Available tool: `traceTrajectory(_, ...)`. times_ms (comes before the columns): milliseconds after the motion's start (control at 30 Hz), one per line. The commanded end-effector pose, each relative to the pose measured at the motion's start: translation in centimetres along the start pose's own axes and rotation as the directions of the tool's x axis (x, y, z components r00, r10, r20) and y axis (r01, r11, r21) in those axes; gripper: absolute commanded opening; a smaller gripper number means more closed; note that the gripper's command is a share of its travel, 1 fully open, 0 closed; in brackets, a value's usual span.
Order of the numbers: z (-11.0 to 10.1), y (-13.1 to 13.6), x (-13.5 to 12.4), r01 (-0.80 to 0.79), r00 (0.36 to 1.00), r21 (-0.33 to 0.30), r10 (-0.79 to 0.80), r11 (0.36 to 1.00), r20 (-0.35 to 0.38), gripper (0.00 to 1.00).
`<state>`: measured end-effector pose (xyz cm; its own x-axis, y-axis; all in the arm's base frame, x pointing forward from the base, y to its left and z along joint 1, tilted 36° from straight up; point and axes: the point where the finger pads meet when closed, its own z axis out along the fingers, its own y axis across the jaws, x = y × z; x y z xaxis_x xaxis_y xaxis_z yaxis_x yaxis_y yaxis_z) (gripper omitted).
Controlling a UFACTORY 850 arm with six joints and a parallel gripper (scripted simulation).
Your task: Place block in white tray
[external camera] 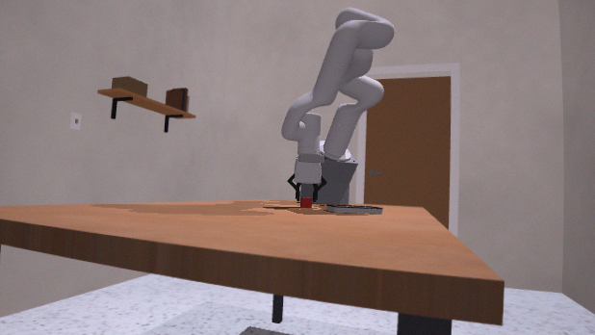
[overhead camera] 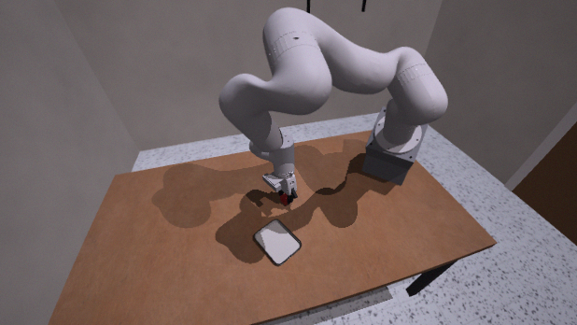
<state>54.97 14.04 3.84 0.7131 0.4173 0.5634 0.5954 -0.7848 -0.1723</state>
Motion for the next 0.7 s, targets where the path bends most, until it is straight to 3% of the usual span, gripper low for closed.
traceTrajectory(0,1.25,0.05,0.07,0.000,1.000,-0.001,0.000,1.000,-0.001,0.62)
traceTrajectory(600,1.82,0.06,0.07,0.000,1.000,-0.001,0.000,1.000,-0.001,0.62)
traceTrajectory(633,1.82,0.06,0.07,0.000,1.000,-0.001,0.000,1.000,-0.001,0.00)
traceTrajectory(667,1.82,0.06,0.07,0.000,1.000,-0.001,0.000,1.000,-0.001,0.00)
